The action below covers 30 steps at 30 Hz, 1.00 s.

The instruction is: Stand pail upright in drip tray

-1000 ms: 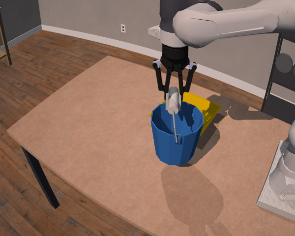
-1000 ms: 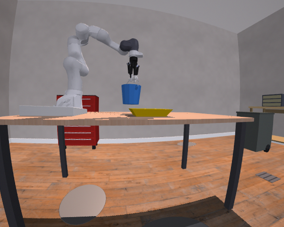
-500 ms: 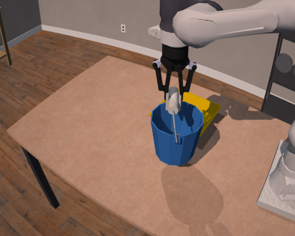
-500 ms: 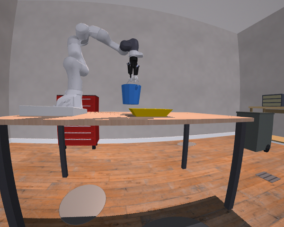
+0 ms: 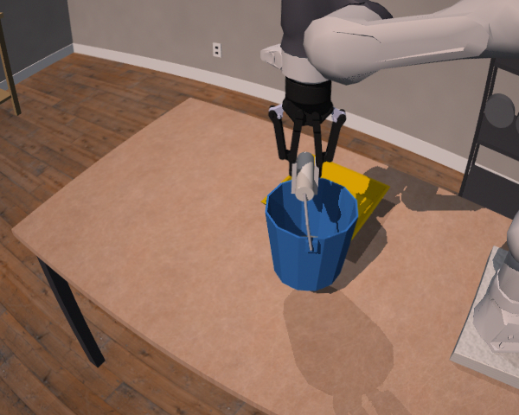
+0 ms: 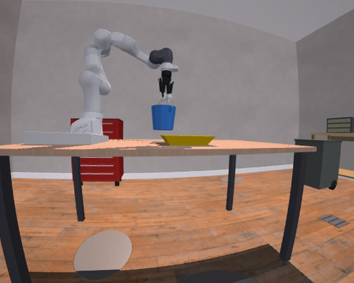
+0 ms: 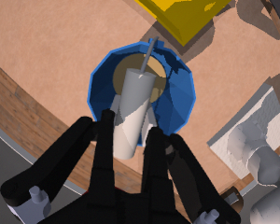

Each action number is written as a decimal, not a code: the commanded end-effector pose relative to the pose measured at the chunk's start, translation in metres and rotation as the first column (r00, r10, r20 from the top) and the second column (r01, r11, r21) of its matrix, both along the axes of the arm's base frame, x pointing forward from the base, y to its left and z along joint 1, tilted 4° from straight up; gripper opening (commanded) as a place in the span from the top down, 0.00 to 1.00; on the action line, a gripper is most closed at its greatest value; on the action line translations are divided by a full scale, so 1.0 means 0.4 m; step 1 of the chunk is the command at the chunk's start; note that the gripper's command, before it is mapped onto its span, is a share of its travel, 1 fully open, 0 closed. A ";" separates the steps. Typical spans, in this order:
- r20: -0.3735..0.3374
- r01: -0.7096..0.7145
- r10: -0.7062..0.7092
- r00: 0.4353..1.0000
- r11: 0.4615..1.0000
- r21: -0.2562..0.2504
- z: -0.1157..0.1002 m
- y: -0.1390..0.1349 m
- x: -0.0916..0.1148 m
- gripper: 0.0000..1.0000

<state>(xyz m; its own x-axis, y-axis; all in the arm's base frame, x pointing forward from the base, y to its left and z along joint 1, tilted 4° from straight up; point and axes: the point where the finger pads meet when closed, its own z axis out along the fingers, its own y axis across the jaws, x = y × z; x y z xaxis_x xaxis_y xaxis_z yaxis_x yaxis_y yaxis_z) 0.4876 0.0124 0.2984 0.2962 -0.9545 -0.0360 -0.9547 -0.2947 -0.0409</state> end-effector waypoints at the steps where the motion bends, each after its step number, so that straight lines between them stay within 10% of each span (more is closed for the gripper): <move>1: 0.013 -0.006 0.006 1.000 1.000 -0.001 0.016 0.000 0.007 1.00; 30: 0.013 -0.006 0.006 1.000 1.000 -0.001 0.014 -0.049 0.013 1.00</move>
<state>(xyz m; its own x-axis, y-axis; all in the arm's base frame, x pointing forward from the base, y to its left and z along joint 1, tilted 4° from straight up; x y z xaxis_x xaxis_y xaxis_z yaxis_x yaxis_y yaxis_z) 0.4894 -0.0006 0.2985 0.2889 -0.9564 -0.0423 -0.9569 -0.2871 -0.0436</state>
